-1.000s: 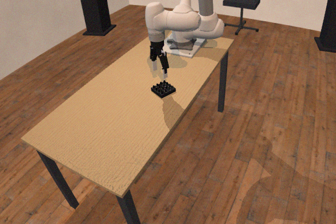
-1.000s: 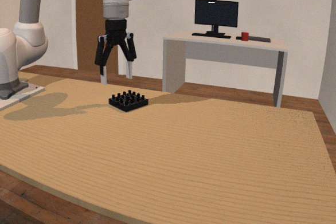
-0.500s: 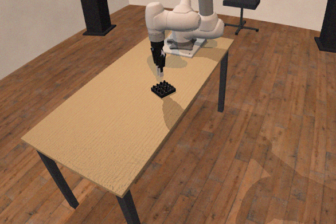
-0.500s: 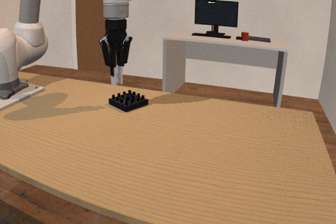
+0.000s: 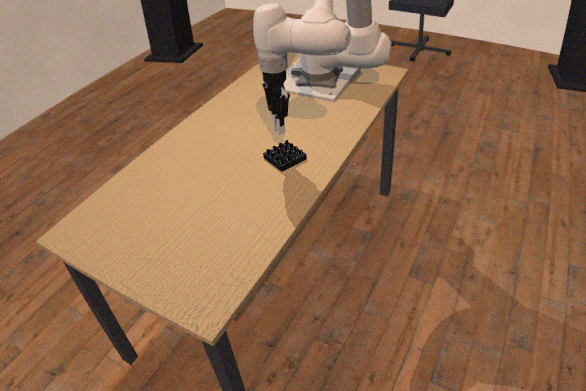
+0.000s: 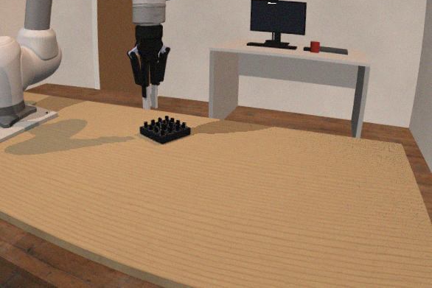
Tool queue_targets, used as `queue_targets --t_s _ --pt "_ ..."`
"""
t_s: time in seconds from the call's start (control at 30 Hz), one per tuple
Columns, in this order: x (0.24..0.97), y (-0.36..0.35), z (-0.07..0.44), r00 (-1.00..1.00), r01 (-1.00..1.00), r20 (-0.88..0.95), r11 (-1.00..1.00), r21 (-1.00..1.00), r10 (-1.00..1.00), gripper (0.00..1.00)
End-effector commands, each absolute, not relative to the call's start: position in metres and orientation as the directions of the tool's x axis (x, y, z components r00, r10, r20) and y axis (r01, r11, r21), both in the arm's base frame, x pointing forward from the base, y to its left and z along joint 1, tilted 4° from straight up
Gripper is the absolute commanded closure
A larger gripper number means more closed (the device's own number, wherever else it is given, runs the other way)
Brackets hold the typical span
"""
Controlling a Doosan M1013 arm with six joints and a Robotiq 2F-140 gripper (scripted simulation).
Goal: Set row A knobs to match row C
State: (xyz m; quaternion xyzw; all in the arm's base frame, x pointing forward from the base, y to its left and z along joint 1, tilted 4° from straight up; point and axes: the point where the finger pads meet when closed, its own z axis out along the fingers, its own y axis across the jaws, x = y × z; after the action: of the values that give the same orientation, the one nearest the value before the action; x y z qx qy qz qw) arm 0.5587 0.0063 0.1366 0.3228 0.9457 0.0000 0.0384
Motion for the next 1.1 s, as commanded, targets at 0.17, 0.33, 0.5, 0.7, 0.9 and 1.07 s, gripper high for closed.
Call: queue_targets --t_s 0.17,0.33,0.5,0.7,0.9,1.07 --pt "0.559 0.006 0.136 -0.789 0.611 -0.073 0.792 0.025 0.611 0.88" --pt "0.559 0.006 0.135 -0.789 0.61 -0.072 0.792 0.025 0.61 0.88" --pt "0.559 0.006 0.131 -0.789 0.61 -0.072 0.792 0.025 0.61 0.88" --pt "0.56 0.006 0.126 -0.789 0.61 -0.072 0.792 0.025 0.61 0.88" --pt "0.56 0.006 0.12 -0.789 0.61 -0.072 0.792 0.025 0.61 0.88" --pt "0.56 0.005 0.113 -0.789 0.61 -0.072 0.792 0.025 0.61 0.88"
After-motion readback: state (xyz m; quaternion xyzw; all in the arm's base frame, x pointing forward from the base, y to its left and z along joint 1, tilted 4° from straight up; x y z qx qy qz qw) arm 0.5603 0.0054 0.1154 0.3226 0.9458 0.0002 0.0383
